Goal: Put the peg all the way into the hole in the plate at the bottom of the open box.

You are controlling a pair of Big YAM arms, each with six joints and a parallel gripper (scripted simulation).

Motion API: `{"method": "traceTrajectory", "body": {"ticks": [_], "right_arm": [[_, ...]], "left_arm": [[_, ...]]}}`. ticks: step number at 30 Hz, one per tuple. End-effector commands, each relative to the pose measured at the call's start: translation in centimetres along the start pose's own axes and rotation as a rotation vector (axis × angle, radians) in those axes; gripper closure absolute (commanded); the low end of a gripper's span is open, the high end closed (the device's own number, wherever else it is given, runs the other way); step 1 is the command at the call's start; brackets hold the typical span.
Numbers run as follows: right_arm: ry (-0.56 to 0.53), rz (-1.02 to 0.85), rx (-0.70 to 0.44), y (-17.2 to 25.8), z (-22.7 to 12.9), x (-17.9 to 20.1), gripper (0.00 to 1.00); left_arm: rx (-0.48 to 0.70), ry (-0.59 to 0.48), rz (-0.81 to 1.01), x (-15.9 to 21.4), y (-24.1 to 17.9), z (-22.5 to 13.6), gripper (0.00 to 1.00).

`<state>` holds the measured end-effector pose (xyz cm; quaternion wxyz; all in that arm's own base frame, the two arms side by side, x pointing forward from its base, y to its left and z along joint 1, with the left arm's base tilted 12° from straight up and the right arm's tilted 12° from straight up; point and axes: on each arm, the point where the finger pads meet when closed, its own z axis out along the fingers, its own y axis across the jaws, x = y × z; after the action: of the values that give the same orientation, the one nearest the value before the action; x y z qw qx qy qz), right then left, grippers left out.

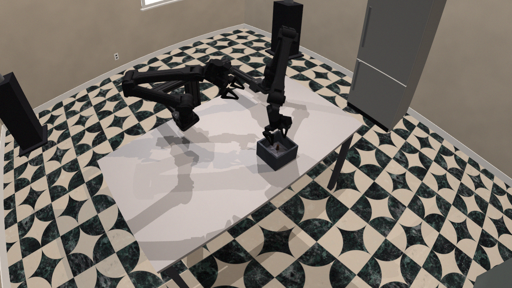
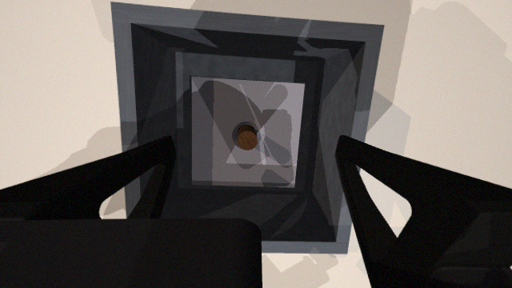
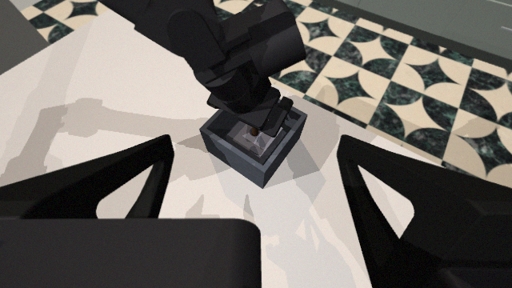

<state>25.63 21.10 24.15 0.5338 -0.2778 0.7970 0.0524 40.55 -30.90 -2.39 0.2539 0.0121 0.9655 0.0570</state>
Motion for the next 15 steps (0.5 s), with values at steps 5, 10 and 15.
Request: {"method": "traceTrajectory", "body": {"ticks": [5, 10, 15], "right_arm": [[-0.036, 0.02, 0.003, -0.4, -0.4, -2.4, 0.0], [-0.036, 0.02, 0.003, -0.4, -0.4, -2.4, 0.0], [-0.036, 0.02, 0.003, -0.4, -0.4, -2.4, 0.0]], "left_arm": [[0.164, -0.117, 0.386, -1.4, 0.3, -0.4, 0.0], [0.236, -0.19, 0.563, -1.0, 0.7, -0.6, 0.0], [0.256, -0.207, 0.605, -0.6, 0.9, -0.4, 0.0]]}}
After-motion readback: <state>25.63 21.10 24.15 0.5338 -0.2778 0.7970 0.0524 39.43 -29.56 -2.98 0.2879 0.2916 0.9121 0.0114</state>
